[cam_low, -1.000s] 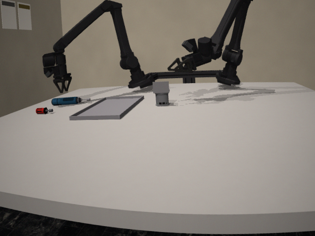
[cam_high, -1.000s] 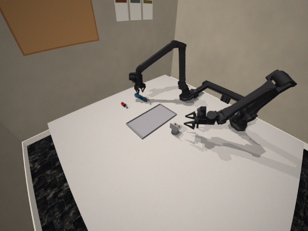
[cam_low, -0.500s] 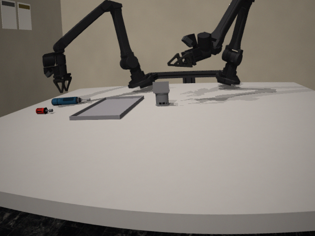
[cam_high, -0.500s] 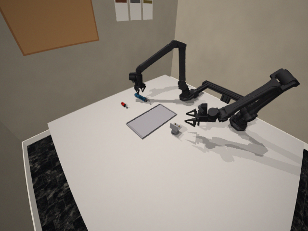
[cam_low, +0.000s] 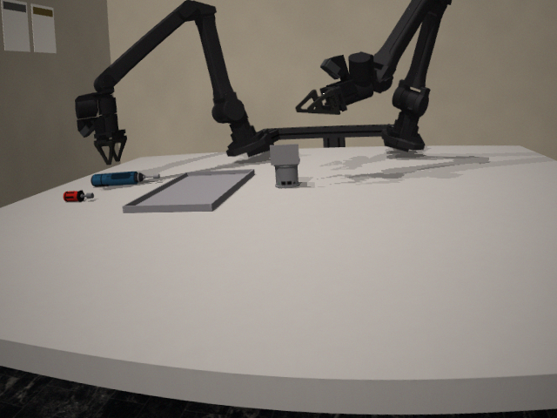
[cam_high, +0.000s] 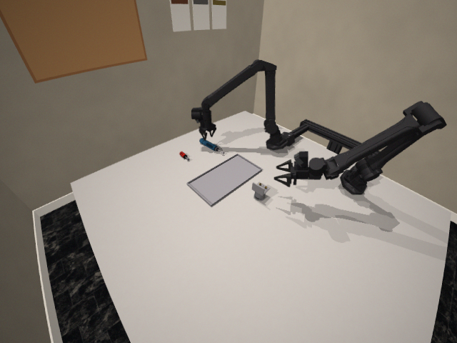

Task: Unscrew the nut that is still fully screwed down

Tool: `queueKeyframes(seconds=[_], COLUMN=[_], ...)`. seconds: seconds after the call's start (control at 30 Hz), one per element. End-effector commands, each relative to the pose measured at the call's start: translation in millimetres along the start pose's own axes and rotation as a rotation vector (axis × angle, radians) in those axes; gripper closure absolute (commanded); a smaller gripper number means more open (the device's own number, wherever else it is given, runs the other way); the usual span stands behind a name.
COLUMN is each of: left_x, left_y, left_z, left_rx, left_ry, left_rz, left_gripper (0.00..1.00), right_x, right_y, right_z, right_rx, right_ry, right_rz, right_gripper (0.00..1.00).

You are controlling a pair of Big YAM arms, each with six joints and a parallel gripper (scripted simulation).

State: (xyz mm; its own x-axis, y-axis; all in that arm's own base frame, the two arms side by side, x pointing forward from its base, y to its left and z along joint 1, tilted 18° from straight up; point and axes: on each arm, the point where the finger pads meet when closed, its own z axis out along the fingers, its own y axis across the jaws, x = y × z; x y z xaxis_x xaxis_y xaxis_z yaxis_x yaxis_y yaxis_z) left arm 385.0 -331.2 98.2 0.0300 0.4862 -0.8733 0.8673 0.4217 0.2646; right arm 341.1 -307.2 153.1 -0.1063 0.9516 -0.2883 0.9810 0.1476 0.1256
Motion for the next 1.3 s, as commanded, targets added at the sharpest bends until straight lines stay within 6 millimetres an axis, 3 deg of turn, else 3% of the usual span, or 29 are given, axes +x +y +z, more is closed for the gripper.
queueKeyframes(seconds=[0.0,0.23,0.3,0.47,0.53,0.8,0.83,1.0,1.07,1.27], left_x=[-35.8,-25.0,-29.2,-19.3,-9.1,-10.7,-10.3,-3.0,8.0,6.5], left_y=[12.8,13.4,28.3,38.9,41.1,42.7,52.2,62.3,63.7,66.7], left_z=[5.3,9.0,1.1,0.6,3.1,2.9,-2.1,-7.1,-5.6,-8.6], left_rx=[-0.018,-0.016,-0.045,-0.056,-0.053,-0.053,-0.069,-0.065,-0.053,-0.043], left_ry=[-0.052,-0.032,-0.015,0.065,0.108,0.141,0.156,0.235,0.281,0.330], left_rz=[0.016,0.007,0.049,0.105,0.123,0.165,0.174,0.233,0.251,0.308], left_gripper=[0.14,0.14,0.14,0.14,0.14,0.14,0.14,0.14,0.14,0.14], right_x=[-10.0,-10.0,-10.0,-10.0,-10.0,-10.0,-10.0,-10.0,-10.0,-10.0], right_y=[8.5,8.5,8.5,8.5,8.5,8.5,8.5,8.5,8.5,8.5], right_z=[-11.9,-11.9,-11.9,-11.9,-11.9,-11.9,-11.9,-11.9,-11.9,-11.9], right_rx=[-0.019,-0.019,-0.019,-0.019,-0.019,-0.019,-0.019,-0.019,-0.019,-0.019], right_ry=[-0.023,-0.023,-0.023,-0.023,-0.023,-0.023,-0.023,-0.023,-0.023,-0.023], right_rz=[0.003,0.003,0.003,0.003,0.003,0.003,0.003,0.003,0.003,0.003], right_gripper=[0.35,0.35,0.35,0.35,0.35,0.35,0.35,0.35,0.35,0.35])
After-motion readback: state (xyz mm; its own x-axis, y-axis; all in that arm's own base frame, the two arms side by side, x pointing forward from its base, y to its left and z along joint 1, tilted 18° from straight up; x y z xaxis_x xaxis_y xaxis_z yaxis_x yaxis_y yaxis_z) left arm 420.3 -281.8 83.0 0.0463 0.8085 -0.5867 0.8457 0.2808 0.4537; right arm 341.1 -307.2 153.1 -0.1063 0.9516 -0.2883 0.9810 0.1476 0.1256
